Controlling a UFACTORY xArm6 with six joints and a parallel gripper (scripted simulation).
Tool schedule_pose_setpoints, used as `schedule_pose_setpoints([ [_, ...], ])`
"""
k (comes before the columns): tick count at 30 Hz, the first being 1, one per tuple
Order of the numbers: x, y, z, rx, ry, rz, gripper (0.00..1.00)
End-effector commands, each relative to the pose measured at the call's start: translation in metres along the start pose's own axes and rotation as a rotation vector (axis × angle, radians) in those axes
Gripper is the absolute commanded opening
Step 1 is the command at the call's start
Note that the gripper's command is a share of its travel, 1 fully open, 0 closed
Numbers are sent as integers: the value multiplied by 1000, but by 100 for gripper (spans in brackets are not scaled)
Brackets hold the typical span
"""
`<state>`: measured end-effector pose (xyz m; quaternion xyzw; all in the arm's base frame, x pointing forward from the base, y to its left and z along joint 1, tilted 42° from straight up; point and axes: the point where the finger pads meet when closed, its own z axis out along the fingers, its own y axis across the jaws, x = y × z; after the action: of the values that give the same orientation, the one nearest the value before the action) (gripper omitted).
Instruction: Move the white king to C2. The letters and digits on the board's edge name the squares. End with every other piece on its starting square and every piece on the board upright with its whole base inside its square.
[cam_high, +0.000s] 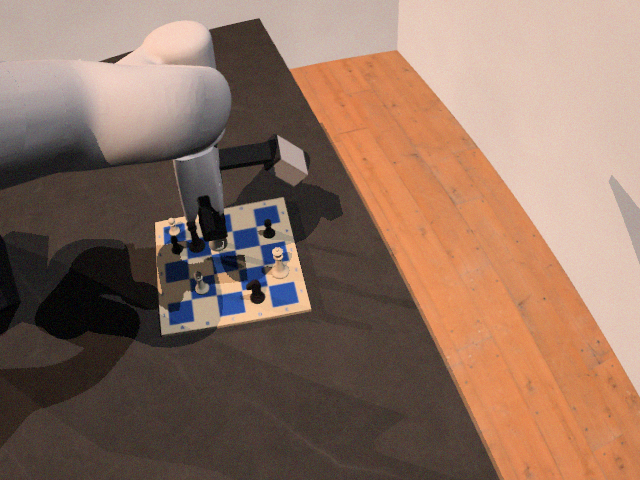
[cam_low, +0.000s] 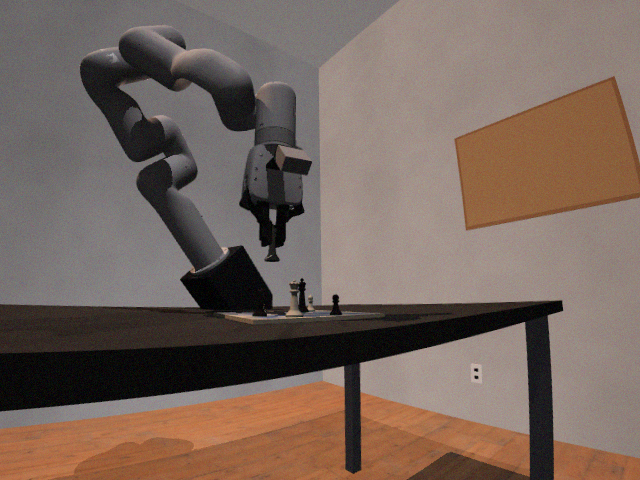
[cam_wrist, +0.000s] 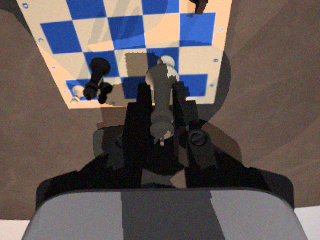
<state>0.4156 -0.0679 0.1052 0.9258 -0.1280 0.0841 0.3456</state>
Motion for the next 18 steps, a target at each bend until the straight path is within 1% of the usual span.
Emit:
schedule_pose_setpoints([
  [1,1,0,13,1,2,1,0],
  [11,1,0,61,1,2,1,0],
  [13,1,0,61,1,2,1,0],
  [18,1,0,76,1,2,1,0],
])
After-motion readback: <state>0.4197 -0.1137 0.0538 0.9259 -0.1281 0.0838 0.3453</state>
